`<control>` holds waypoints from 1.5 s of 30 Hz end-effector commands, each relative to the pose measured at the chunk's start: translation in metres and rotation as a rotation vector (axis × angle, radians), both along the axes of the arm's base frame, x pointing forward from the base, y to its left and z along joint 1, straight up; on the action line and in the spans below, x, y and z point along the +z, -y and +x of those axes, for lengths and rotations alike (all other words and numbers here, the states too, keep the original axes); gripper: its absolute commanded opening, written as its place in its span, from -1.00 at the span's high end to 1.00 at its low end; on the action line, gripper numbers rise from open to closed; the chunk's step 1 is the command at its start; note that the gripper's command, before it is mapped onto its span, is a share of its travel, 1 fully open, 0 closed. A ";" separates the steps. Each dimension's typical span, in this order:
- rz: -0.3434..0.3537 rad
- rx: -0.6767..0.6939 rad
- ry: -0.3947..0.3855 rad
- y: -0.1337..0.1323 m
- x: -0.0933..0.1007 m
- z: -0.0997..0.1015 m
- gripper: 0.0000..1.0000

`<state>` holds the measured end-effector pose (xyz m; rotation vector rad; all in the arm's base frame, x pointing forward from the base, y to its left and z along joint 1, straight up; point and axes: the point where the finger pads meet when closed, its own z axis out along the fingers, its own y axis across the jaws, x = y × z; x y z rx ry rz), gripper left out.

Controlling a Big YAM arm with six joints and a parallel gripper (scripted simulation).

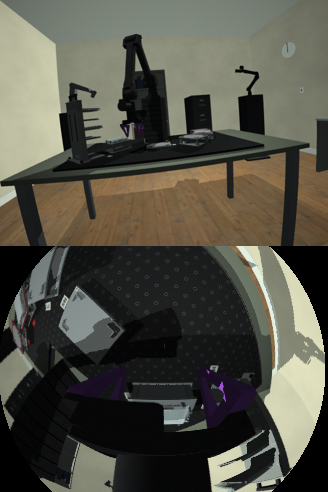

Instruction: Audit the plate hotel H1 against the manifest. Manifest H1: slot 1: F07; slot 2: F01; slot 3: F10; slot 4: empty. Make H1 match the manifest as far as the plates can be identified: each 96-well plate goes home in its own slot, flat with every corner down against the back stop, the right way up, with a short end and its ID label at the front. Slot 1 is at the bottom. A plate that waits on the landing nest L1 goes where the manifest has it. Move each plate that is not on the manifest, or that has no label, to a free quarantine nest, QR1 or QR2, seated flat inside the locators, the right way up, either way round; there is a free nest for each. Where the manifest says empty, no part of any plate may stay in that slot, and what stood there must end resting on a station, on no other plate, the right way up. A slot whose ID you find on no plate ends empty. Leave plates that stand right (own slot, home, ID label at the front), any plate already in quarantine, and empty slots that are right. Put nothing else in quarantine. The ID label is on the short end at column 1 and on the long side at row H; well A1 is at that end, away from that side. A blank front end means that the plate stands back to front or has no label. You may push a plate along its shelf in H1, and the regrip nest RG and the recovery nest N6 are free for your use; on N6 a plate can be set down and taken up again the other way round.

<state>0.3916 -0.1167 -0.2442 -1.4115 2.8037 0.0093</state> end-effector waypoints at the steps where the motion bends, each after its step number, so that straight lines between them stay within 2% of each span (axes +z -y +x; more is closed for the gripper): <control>1: -0.007 0.004 0.024 0.003 0.005 0.011 -1.00; 28: -0.007 0.004 0.024 0.003 0.005 0.011 -1.00; 30: -0.009 0.018 0.028 0.002 0.015 0.011 -1.00; 35: -0.007 0.017 0.020 0.001 0.023 0.008 -1.00; 39: -0.012 0.017 0.036 0.004 0.028 0.018 -1.00; 42: -0.007 0.017 0.020 0.001 0.031 0.008 -1.00; 45: -0.007 0.017 0.020 0.001 0.036 0.007 -1.00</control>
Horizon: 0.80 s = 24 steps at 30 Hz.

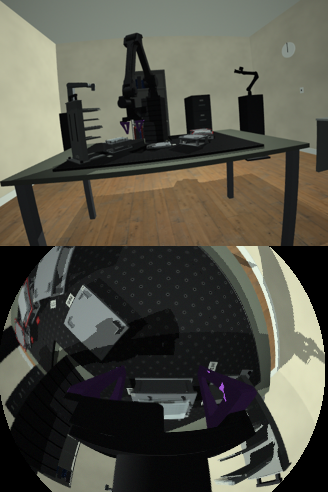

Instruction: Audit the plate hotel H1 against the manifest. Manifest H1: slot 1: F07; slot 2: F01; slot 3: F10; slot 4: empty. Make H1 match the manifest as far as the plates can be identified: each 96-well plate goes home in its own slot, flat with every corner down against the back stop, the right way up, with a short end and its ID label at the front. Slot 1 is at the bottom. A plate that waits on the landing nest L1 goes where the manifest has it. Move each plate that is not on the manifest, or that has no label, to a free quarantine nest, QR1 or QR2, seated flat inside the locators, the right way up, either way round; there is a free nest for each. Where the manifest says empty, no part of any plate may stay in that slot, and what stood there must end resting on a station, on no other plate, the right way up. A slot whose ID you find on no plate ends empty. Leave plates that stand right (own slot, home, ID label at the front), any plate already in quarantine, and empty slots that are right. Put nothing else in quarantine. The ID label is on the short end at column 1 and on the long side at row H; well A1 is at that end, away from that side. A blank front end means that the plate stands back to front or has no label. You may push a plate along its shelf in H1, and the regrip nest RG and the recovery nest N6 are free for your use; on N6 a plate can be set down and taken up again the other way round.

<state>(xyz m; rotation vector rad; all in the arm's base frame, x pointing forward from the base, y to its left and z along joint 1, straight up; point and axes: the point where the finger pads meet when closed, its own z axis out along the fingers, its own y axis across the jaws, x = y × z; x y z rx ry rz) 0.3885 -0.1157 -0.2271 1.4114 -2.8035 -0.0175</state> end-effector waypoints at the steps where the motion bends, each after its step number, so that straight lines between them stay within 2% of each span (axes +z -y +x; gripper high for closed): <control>1: -0.009 0.017 0.029 0.003 0.021 0.011 -1.00; 10: -0.010 0.016 0.031 0.003 0.033 0.012 -1.00; 11: -0.013 0.016 0.039 0.005 0.036 0.017 -1.00; 15: -0.009 0.016 0.028 0.003 0.041 0.010 -1.00; 20: -0.014 0.016 0.045 0.005 0.046 0.019 -1.00; 22: -0.009 0.016 0.028 0.003 0.049 0.010 -1.00; 24: -0.009 0.015 0.028 0.003 0.055 0.010 -1.00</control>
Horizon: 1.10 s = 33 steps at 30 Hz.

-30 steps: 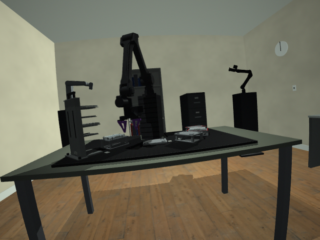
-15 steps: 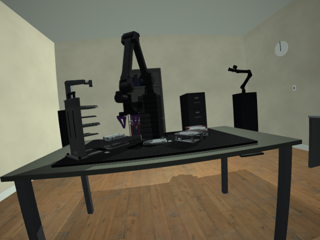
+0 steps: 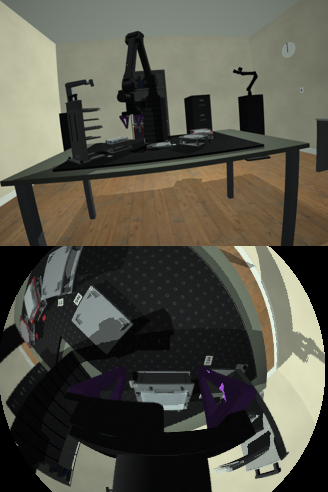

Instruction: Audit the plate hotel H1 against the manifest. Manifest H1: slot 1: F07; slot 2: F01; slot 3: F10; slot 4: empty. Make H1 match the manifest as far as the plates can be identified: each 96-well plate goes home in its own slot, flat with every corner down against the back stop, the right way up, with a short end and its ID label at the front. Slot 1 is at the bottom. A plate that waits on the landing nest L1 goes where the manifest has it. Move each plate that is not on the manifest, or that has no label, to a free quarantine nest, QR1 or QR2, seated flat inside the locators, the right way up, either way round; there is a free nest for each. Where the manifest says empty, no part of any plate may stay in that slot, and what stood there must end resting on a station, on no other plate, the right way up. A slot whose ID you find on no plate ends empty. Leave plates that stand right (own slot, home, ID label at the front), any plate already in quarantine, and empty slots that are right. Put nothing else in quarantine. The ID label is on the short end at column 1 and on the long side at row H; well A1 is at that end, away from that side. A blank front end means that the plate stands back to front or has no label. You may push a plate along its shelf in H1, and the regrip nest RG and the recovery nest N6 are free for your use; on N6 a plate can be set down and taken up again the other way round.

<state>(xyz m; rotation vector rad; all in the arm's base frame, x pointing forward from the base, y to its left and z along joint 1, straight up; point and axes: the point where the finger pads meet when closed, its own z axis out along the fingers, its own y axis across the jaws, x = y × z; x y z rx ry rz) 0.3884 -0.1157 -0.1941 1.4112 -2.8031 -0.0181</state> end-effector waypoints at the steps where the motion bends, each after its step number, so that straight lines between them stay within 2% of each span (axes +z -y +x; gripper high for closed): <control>1: -0.010 0.015 0.030 0.003 0.024 0.011 -1.00; 3: -0.010 0.015 0.030 0.003 0.024 0.011 -1.00; 4: -0.019 0.015 0.058 0.008 0.032 0.027 -1.00; 10: -0.009 0.015 0.029 0.003 0.043 0.009 -1.00; 13: -0.012 0.015 0.037 0.005 0.052 0.014 -1.00; 16: -0.009 0.015 0.029 0.003 0.059 0.009 -1.00; 21: -0.013 0.014 0.041 0.005 0.069 0.016 -1.00; 26: -0.011 0.014 0.033 0.004 0.081 0.011 -1.00; 33: -0.014 0.014 0.043 0.006 0.102 0.016 -1.00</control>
